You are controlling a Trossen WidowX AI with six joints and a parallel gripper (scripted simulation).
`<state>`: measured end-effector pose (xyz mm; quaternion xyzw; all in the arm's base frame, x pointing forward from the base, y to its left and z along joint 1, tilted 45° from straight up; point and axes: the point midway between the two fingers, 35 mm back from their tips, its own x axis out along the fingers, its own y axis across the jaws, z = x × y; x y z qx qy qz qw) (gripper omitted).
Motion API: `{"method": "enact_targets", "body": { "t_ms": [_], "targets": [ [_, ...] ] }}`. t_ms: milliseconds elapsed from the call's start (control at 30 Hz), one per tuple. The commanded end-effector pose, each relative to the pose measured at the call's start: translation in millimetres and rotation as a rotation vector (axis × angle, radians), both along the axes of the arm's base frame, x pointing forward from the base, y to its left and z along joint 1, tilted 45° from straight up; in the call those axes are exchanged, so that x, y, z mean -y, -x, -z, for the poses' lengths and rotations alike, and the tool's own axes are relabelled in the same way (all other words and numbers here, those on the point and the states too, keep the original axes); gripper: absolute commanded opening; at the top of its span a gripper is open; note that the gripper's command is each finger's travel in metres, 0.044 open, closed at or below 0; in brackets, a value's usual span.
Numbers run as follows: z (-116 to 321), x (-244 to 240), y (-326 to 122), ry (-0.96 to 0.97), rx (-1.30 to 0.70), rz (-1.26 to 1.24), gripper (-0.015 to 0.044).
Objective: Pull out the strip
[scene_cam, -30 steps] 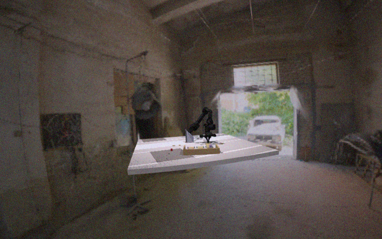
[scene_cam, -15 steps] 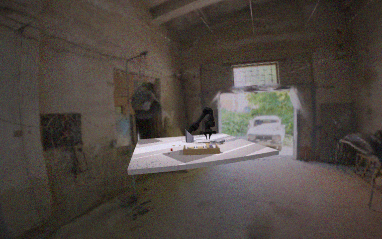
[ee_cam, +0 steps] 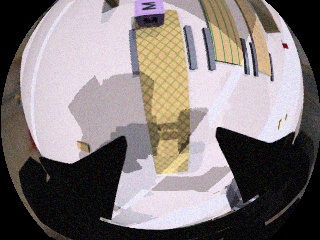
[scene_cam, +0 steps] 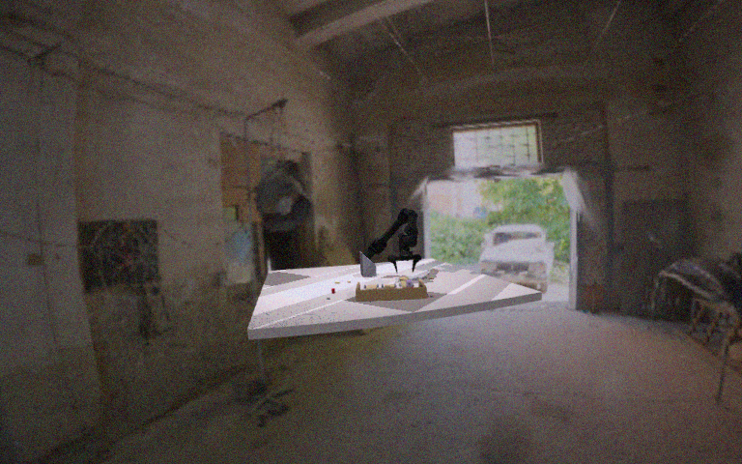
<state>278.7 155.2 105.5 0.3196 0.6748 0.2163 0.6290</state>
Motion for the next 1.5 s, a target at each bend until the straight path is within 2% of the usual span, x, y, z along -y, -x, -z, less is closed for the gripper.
{"method": "enact_targets", "body": {
  "t_ms": [0, 1033, 1267, 1467],
  "targets": [
    [0, 2, -15, -0.004, 0.001, -0.002, 0.0440],
    [-3, 19, -137, -0.003, 0.008, -0.002, 0.0440],
    [3, 13, -138, -0.003, 0.009, -0.002, 0.0256],
    [10, 6, -138, -0.003, 0.009, -0.002, 0.0250]
  ]
}}
